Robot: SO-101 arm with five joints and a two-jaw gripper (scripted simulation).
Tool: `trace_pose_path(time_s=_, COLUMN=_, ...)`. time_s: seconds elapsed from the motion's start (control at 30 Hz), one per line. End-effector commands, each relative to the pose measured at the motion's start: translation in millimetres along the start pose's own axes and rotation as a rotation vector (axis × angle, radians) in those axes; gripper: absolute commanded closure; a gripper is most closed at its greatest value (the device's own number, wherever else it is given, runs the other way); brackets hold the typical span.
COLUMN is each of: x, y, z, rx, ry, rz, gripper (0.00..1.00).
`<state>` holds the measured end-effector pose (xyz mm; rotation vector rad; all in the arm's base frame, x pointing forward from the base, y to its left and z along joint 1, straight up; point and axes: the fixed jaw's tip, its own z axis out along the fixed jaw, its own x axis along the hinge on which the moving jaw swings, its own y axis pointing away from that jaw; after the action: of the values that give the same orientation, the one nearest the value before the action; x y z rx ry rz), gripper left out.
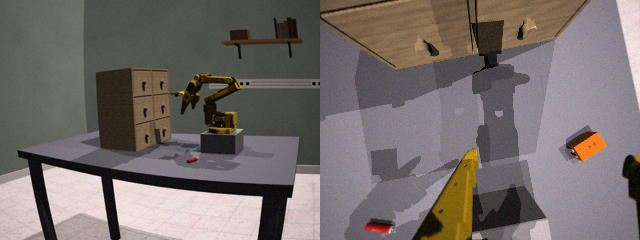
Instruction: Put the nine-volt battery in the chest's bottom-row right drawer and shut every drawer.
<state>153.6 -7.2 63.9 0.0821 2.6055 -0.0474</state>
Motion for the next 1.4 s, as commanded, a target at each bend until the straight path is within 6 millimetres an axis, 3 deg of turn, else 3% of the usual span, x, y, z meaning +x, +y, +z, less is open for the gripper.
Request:
trace_pose_path(time_s=0.0, x=5.1, y=-1.4, z=2.0, rx=0.004, ry=0.020, rz=-0.002, gripper=0.50)
trace_pose_path(time_s=0.23, x=5.1, y=-1.4, z=2.0, rx=0.004, ry=0.020, rz=-0.002, gripper=0.50)
trace_pose_path(time_s=0.73, x=-19.5, y=-13.6, z=27.9, rx=0.051, ry=-0.112, rz=-0.101, gripper=0.54)
trace_pose_path(time_s=1.37, x=-34.6, y=-28.4, z=49.0, rx=0.124, ry=-0.234, rz=-0.204, gripper=0.58)
